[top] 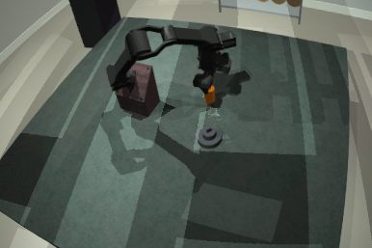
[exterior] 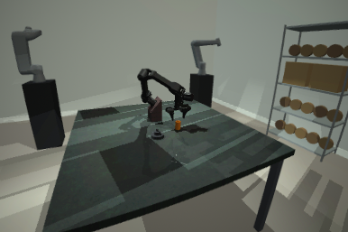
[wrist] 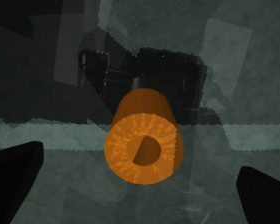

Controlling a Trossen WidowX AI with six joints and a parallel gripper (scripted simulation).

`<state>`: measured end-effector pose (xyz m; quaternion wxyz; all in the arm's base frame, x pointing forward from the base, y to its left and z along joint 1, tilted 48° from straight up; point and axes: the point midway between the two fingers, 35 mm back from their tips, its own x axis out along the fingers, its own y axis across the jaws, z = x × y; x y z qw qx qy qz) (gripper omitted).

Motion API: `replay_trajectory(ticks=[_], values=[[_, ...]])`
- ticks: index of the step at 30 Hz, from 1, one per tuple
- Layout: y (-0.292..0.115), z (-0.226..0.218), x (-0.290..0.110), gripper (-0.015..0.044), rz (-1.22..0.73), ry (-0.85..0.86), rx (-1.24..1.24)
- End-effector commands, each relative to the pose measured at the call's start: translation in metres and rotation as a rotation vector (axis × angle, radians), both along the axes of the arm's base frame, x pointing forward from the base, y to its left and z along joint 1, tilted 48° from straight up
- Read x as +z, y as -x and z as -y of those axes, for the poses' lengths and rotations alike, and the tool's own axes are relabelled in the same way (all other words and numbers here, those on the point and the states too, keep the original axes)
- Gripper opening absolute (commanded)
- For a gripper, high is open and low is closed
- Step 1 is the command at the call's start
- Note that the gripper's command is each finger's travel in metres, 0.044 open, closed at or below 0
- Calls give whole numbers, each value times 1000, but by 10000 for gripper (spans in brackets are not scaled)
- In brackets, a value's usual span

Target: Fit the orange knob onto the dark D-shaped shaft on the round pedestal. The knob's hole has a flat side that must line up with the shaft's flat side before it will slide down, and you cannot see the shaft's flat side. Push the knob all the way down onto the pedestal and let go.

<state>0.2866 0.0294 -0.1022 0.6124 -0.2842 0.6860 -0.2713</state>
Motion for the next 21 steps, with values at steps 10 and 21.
replay_trajectory(ticks=[10,21], values=[[1,15,-14,440,-3,4,9],[2,28,-26,440,-3,4,8]])
